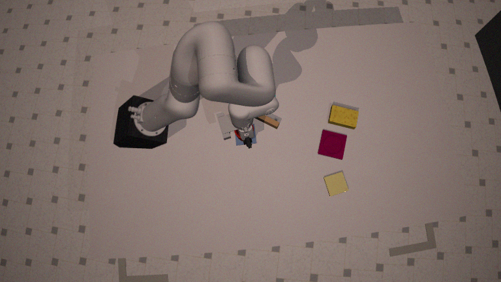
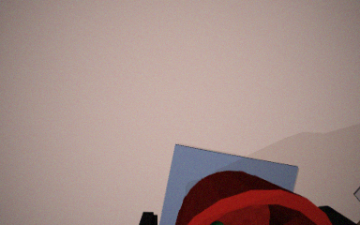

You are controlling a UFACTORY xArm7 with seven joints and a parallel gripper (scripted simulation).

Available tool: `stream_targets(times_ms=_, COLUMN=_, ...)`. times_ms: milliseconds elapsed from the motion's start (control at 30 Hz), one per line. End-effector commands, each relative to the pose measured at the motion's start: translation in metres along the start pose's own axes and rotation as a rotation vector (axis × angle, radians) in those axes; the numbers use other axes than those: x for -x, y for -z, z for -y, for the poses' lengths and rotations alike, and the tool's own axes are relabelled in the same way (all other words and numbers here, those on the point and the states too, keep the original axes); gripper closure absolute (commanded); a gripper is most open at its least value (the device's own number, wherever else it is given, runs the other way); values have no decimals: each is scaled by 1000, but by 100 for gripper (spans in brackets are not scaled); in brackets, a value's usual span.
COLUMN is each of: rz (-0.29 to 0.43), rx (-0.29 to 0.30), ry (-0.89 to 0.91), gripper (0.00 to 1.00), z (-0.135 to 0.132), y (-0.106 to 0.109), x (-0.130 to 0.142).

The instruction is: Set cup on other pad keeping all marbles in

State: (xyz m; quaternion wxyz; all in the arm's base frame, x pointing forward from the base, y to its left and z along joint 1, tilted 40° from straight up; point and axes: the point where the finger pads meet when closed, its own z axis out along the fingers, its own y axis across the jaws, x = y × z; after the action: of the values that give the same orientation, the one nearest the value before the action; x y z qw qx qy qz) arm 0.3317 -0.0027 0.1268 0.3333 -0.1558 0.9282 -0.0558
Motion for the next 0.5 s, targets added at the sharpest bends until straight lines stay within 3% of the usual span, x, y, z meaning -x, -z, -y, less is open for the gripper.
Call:
stream_targets(times_ms=0, rz=1, rx=-1, ry=0, gripper=3, z=0, y=0, x=1)
stream_targets(times_ms=467, rz=1, rx=-1, ry=0, gripper=5, z=0, y=0, x=1)
